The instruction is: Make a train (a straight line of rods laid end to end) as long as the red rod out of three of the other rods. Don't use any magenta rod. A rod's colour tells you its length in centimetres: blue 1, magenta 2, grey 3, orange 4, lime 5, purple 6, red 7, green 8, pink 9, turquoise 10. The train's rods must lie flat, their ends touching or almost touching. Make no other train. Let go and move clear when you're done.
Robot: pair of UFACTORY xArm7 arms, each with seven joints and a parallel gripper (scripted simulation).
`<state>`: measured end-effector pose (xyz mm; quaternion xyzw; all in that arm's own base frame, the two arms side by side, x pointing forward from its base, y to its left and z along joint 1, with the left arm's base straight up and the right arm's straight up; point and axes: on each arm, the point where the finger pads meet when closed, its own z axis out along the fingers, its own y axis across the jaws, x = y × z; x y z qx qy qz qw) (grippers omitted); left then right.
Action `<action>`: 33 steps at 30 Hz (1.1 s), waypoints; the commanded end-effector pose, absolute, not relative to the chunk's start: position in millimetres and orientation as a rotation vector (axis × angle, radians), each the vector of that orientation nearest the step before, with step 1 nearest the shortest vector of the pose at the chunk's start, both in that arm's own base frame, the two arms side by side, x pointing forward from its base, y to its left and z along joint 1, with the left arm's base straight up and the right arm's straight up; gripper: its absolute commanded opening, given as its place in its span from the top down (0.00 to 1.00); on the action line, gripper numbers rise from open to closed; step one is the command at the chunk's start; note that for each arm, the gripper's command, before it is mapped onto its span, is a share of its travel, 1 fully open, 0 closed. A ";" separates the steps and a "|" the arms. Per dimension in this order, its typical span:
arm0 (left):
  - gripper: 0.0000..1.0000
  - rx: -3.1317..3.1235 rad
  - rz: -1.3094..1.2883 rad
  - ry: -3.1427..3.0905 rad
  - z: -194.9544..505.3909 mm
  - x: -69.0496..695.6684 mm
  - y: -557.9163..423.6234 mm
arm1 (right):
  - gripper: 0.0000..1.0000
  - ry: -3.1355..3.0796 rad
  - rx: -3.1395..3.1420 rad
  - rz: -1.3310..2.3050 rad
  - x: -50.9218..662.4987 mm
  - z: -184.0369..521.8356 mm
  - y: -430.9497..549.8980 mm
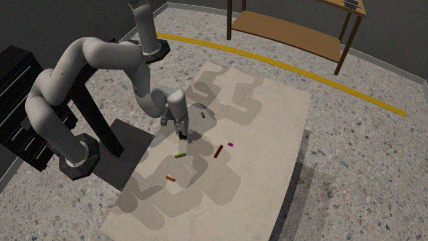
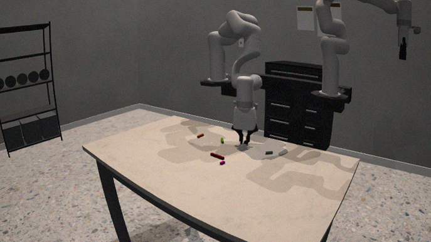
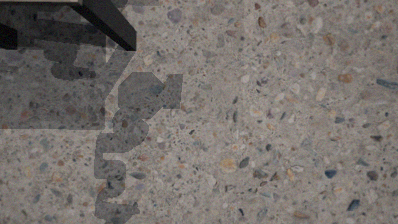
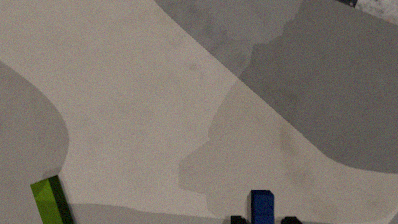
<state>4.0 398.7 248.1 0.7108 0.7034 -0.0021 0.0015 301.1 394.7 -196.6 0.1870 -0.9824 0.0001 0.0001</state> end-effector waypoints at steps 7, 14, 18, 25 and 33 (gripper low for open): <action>0.00 2.233 0.000 2.210 250.0 4.2 400.0 | 0.74 -3.089 0.588 -0.004 302.6 -194.9 396.4; 0.00 2.233 0.000 2.210 250.0 4.2 400.0 | 0.74 -3.089 0.588 -0.004 302.6 -193.3 396.4; 0.00 2.233 0.000 2.210 250.0 4.2 400.0 | 0.74 -3.089 0.588 -0.004 302.5 -184.5 396.3; 0.00 2.233 0.000 2.210 250.0 4.2 400.0 | 0.74 -3.089 0.588 -0.004 302.5 -151.1 396.3; 0.00 2.233 0.000 2.210 250.0 4.2 400.0 | 0.74 -3.089 0.588 -0.005 302.5 -120.2 396.2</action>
